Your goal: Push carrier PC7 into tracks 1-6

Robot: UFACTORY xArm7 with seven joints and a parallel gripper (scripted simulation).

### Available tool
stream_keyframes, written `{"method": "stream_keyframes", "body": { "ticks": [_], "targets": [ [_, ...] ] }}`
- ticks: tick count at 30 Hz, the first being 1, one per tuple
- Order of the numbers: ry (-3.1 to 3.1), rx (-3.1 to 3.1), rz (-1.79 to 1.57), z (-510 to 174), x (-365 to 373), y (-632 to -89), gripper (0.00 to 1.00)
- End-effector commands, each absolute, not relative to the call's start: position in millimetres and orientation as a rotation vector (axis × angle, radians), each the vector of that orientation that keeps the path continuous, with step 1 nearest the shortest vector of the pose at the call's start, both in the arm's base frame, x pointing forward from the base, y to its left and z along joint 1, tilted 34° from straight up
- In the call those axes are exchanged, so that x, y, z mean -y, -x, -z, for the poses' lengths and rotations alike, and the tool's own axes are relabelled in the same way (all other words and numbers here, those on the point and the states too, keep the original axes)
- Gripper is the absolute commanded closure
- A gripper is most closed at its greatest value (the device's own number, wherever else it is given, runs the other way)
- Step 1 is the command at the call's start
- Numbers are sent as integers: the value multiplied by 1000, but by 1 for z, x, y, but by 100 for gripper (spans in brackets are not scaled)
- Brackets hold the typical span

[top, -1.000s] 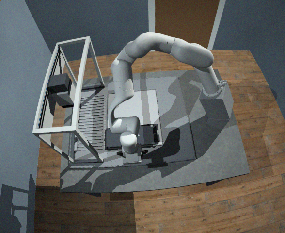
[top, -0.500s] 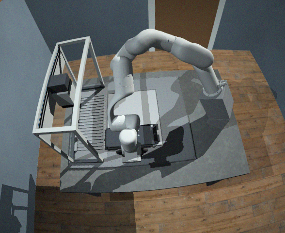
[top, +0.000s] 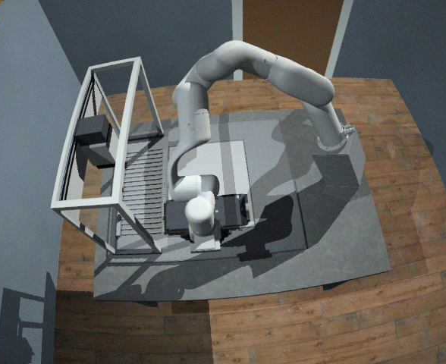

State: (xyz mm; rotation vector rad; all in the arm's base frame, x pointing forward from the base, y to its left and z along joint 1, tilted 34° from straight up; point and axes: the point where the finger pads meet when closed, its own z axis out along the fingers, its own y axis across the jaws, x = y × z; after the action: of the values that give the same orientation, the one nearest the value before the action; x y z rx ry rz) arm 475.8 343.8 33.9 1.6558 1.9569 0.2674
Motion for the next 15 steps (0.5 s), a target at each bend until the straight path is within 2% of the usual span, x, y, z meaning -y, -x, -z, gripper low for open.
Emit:
{"method": "stream_keyframes", "body": {
  "ticks": [1, 15],
  "targets": [
    [-1654, -1959, -273, -40, -347, -473, 0],
    [-1654, -1959, -273, -59, -352, -460, 0]
  ]
}}
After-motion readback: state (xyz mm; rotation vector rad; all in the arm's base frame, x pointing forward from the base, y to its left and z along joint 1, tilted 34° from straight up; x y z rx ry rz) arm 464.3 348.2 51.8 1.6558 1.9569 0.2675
